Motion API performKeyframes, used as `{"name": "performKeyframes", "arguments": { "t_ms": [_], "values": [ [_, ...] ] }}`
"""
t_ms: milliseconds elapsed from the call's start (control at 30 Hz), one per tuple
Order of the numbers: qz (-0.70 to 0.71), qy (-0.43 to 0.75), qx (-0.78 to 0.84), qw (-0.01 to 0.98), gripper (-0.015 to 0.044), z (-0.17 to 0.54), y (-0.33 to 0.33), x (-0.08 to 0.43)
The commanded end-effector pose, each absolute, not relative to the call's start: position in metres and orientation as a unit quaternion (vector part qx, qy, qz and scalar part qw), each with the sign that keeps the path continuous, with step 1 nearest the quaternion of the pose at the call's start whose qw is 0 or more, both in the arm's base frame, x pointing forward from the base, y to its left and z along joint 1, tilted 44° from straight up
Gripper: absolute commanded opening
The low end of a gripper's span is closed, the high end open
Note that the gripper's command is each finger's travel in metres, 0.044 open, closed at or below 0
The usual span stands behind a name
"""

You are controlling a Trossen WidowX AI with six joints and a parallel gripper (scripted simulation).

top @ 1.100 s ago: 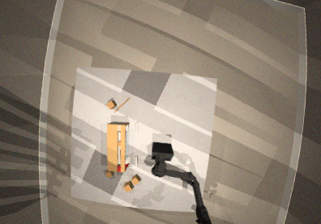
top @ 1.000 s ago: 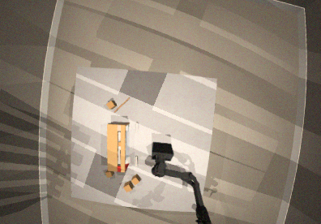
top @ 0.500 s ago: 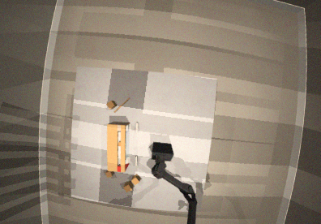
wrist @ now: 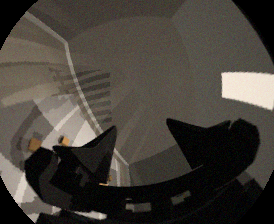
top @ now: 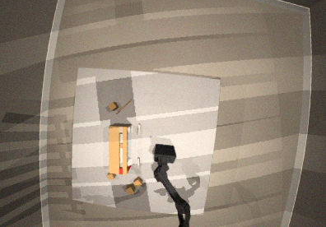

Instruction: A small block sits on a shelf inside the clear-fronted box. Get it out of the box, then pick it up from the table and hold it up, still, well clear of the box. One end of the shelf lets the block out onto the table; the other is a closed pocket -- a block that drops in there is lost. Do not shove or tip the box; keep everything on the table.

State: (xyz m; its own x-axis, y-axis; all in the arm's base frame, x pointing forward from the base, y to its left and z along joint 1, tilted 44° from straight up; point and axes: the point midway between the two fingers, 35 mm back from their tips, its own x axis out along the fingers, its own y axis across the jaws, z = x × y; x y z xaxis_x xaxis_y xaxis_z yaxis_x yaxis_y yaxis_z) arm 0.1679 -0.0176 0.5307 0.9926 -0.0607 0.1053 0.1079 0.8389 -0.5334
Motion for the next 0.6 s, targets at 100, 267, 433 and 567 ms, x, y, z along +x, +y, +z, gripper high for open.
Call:
{"name": "performKeyframes", "arguments": {
  "t_ms": [100,267,433,567],
  "values": [
    [-0.008,0.057,-0.228,0.972,0.0400,0.483,-0.044,0.232],
    [0.025,0.161,-0.121,0.979,0.0400,0.426,-0.065,0.283],
    [0.048,0.280,0.014,0.959,0.0400,0.351,-0.085,0.325],
    [0.054,0.372,0.129,0.918,0.0400,0.288,-0.095,0.346]
  ]
}}
